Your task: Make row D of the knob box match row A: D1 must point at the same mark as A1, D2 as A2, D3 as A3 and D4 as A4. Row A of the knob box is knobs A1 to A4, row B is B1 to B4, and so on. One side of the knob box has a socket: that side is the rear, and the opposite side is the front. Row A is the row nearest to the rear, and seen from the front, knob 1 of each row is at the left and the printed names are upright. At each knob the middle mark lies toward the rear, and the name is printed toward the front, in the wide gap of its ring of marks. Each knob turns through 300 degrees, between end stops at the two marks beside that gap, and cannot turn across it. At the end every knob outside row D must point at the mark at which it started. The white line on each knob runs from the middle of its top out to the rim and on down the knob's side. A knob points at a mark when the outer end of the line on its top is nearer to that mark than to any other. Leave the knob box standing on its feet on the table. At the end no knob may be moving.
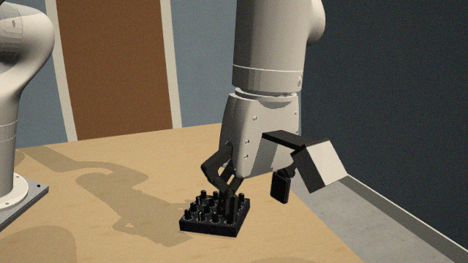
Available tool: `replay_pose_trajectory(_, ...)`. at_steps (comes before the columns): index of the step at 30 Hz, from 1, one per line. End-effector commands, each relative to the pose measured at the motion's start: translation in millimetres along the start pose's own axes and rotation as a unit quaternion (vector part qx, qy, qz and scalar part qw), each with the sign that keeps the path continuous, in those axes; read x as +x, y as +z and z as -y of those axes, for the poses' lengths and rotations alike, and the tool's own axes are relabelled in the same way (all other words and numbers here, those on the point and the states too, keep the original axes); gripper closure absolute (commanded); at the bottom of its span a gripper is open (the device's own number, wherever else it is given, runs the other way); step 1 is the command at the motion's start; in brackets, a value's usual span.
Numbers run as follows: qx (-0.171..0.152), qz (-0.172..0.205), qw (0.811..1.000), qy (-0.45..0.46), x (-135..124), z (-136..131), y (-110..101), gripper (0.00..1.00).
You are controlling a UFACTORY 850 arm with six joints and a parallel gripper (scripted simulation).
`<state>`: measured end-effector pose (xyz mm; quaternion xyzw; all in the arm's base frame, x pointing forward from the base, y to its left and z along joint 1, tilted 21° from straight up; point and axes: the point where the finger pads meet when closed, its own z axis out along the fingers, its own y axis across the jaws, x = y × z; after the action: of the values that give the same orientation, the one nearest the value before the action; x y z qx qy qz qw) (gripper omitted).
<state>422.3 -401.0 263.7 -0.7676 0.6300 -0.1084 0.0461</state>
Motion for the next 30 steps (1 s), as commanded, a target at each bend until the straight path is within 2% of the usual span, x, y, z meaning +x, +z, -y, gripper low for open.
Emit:
replay_pose_trajectory(1,0.010,-0.019,0.997,-0.074,-35,16,10,0.00)
replay_pose_trajectory(4,0.010,-0.022,0.996,-0.088,-43,18,13,0.00)
replay_pose_trajectory(5,0.013,-0.030,0.991,-0.132,-65,24,18,0.00)
replay_pose_trajectory(16,0.023,-0.060,0.958,-0.279,-141,34,35,0.00)
replay_pose_trajectory(30,0.023,-0.062,0.955,-0.288,-146,34,36,0.00)
